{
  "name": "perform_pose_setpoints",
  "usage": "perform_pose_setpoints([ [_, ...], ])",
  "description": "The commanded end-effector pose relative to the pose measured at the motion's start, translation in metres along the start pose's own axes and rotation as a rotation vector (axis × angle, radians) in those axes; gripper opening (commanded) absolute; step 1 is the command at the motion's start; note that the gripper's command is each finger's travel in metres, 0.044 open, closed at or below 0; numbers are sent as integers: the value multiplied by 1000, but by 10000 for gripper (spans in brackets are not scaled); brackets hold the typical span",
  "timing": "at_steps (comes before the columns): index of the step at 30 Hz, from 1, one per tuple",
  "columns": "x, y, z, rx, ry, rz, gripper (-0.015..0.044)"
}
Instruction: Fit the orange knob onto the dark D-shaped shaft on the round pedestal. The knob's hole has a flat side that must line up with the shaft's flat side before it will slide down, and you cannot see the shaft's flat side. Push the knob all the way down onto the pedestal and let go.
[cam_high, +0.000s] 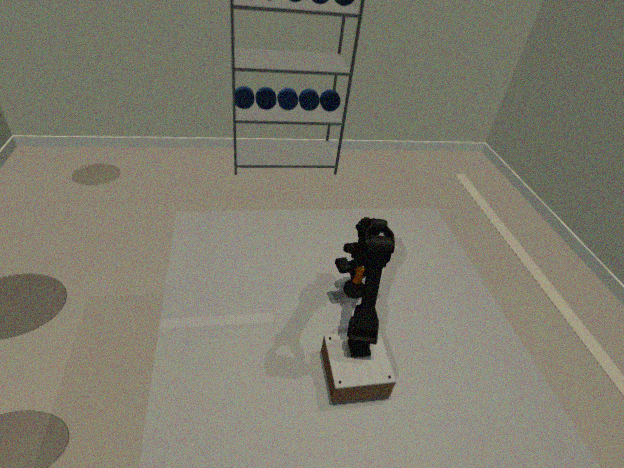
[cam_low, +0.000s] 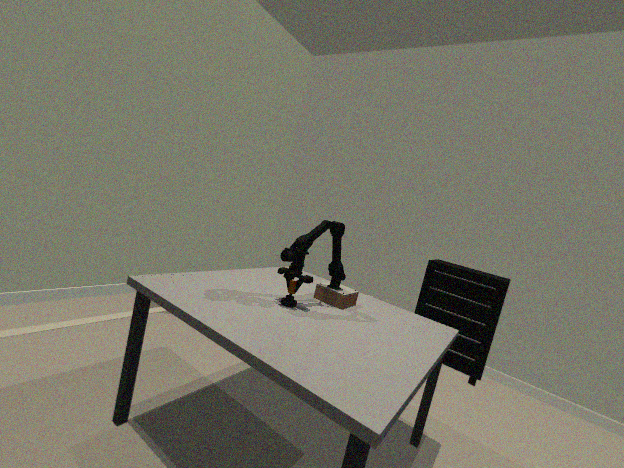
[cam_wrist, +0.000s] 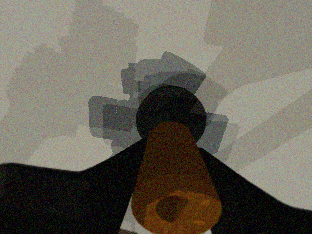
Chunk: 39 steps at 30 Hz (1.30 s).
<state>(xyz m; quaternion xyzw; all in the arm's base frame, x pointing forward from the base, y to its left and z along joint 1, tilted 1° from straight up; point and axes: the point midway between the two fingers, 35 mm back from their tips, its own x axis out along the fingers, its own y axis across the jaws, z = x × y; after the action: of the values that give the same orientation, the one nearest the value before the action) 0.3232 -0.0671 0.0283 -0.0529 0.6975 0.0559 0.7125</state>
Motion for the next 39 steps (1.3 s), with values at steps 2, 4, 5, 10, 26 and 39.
perform_pose_setpoints([
  [2,-2,-1,4,-10,-8,-2,0],
  [4,0,-1,4,-10,-8,-2,0],
  [5,1,-1,3,-10,-8,-2,0],
  [10,2,-1,3,-10,-8,-2,0],
  [26,5,-1,1,-8,-7,-2,0],
  [39,14,-1,3,-7,-8,-2,0],
])
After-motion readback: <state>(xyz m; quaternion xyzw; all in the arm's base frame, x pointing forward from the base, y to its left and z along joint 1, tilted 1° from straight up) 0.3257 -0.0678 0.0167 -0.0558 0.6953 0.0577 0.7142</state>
